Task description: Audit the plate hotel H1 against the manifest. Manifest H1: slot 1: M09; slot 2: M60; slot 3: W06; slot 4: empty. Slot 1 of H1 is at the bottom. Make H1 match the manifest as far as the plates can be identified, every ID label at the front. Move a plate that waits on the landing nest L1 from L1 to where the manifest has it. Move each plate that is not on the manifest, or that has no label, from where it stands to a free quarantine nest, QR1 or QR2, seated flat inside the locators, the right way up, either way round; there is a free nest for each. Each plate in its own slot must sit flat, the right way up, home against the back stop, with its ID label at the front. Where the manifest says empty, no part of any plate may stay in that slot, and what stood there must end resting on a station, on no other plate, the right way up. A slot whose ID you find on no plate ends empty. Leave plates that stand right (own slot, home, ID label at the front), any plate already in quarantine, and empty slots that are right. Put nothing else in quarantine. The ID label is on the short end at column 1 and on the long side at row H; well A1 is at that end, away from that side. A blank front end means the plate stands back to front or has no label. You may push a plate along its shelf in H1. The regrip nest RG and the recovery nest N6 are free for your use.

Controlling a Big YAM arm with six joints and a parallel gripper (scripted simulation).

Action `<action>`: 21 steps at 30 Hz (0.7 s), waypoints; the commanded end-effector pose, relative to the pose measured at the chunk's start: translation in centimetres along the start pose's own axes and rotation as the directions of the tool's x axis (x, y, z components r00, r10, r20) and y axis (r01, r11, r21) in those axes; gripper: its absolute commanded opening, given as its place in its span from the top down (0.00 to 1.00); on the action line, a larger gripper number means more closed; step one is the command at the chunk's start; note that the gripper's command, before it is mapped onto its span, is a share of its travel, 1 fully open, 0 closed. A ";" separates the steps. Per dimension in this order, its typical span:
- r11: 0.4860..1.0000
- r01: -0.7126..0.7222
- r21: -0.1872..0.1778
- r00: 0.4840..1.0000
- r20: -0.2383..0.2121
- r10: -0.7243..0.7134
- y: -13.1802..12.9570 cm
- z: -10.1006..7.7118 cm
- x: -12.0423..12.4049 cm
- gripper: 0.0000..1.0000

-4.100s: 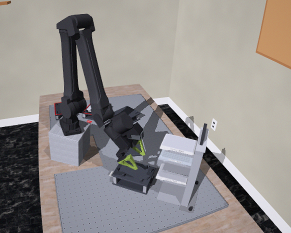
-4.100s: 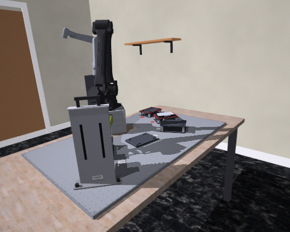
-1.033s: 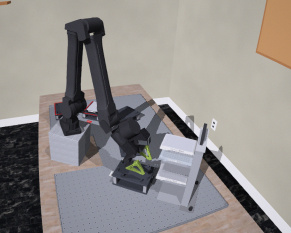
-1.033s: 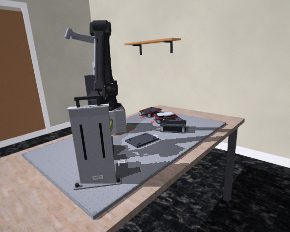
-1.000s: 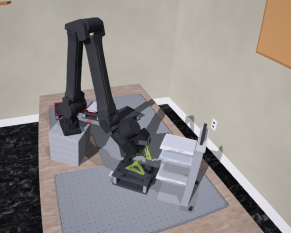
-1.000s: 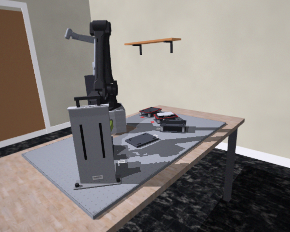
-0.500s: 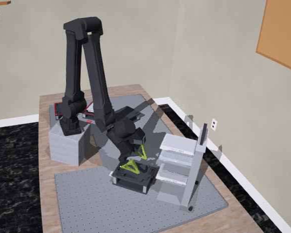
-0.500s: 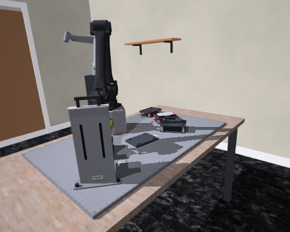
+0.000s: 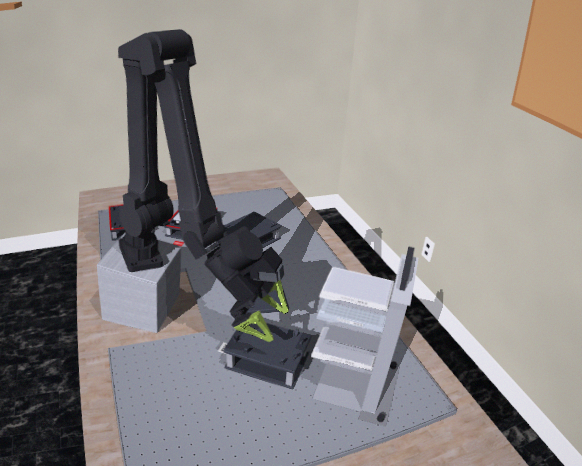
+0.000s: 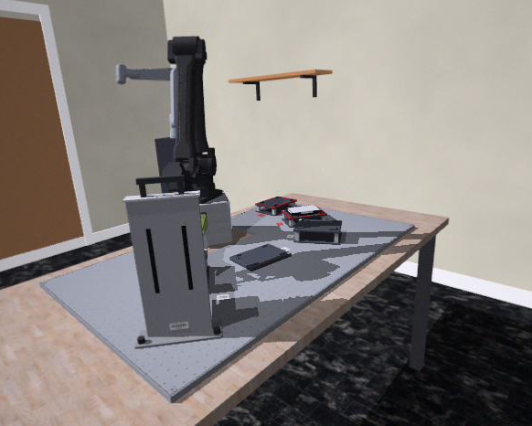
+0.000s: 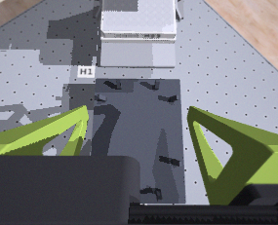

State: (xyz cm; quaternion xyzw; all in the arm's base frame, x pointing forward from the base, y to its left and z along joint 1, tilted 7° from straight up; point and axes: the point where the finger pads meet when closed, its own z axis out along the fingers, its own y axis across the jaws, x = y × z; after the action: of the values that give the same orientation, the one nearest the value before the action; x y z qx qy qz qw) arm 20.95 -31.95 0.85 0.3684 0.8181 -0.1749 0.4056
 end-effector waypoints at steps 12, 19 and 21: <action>1.000 0.003 0.007 1.000 -0.002 -0.003 -0.4 -2.3 0.0 0.00; 1.000 0.003 0.007 1.000 -0.002 -0.003 -0.4 -3.4 0.1 0.00; 1.000 0.003 0.007 1.000 -0.002 -0.003 -0.4 -3.8 0.1 0.00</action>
State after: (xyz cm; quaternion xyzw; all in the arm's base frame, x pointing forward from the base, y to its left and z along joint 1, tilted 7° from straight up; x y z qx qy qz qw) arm 19.13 -30.06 2.78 0.3683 0.8179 -0.1754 0.4058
